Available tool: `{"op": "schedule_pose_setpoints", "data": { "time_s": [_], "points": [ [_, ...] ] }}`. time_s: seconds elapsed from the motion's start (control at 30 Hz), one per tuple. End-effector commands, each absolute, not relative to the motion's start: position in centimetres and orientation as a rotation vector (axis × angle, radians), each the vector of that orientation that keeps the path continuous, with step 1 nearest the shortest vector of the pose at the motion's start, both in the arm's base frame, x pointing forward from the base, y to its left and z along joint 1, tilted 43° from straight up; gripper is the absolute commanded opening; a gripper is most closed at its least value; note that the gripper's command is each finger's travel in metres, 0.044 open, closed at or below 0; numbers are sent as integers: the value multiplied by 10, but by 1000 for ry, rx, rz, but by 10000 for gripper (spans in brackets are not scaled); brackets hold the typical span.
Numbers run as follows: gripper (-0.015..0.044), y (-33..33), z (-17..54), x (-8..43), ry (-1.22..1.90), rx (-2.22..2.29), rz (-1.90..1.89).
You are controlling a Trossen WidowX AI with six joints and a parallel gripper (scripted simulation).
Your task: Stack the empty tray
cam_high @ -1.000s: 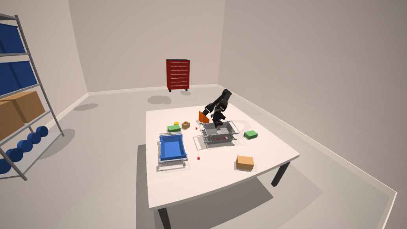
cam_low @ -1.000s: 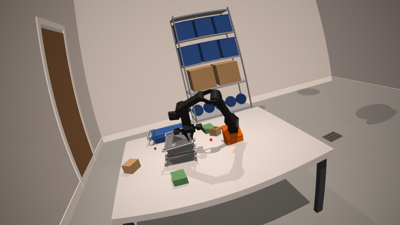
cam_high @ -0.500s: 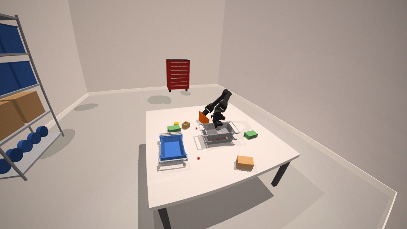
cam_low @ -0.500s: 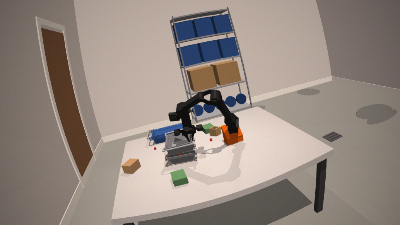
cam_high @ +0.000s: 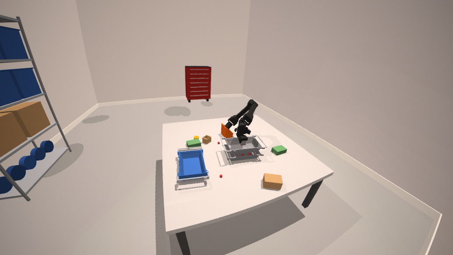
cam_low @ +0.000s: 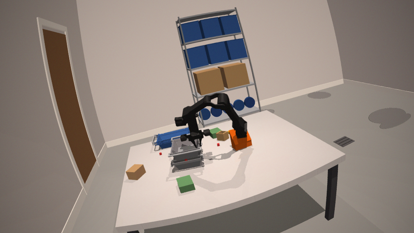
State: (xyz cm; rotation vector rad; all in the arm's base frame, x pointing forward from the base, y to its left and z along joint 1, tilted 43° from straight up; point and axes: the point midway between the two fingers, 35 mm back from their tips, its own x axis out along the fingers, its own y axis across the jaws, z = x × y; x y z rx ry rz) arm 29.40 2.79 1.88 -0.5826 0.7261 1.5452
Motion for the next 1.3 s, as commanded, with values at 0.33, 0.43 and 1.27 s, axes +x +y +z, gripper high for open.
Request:
{"op": "schedule_pose_setpoints", "data": {
  "time_s": [0.33,0.43,1.27],
  "points": [
    [323,29,18,293,732,-577,1548],
    [367,29,18,293,732,-577,1548],
    [440,-14,62,306,735,-584,1545]
  ]
}}
